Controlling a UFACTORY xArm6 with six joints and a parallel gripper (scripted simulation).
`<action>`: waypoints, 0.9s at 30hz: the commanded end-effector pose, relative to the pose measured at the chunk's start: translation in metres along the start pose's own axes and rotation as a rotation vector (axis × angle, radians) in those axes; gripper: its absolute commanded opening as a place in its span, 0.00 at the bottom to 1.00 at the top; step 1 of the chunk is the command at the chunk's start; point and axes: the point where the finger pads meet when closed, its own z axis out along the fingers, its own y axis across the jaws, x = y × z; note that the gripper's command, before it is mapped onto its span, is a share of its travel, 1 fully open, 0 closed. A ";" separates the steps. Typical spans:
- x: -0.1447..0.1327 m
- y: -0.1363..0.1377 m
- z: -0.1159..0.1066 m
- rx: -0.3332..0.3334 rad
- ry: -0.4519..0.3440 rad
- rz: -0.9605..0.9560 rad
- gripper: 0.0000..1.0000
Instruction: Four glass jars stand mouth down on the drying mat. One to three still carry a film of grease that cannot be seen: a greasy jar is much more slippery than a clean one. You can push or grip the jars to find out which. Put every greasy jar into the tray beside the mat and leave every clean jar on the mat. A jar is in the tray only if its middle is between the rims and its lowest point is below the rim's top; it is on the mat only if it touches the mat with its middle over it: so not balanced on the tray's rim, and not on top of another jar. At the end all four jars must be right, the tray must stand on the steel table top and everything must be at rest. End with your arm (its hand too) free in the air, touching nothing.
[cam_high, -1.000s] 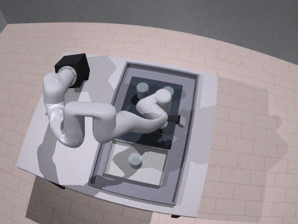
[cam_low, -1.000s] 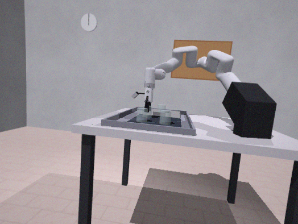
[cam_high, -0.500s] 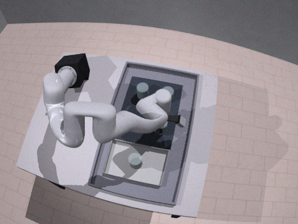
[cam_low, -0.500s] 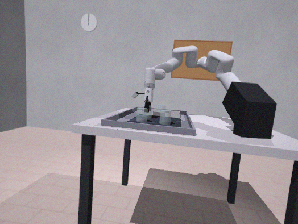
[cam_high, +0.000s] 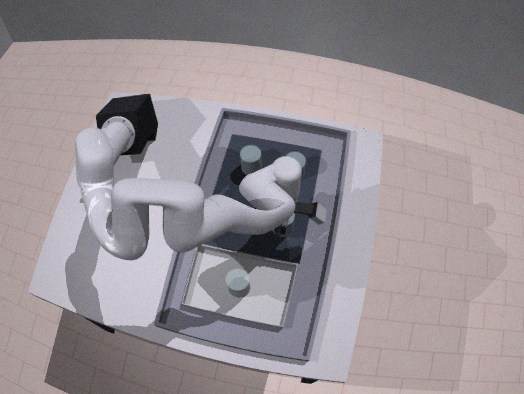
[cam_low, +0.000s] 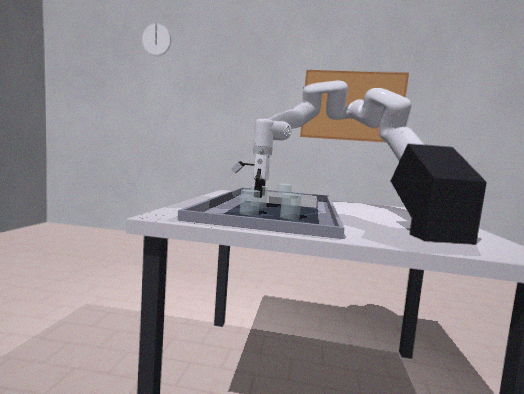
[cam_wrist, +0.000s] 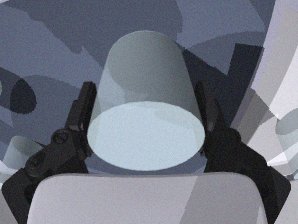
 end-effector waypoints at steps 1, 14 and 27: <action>0.001 0.000 -0.001 0.001 0.003 0.001 0.77; 0.001 0.000 -0.001 0.001 0.003 0.001 0.77; 0.001 0.000 -0.001 0.001 0.003 0.001 0.74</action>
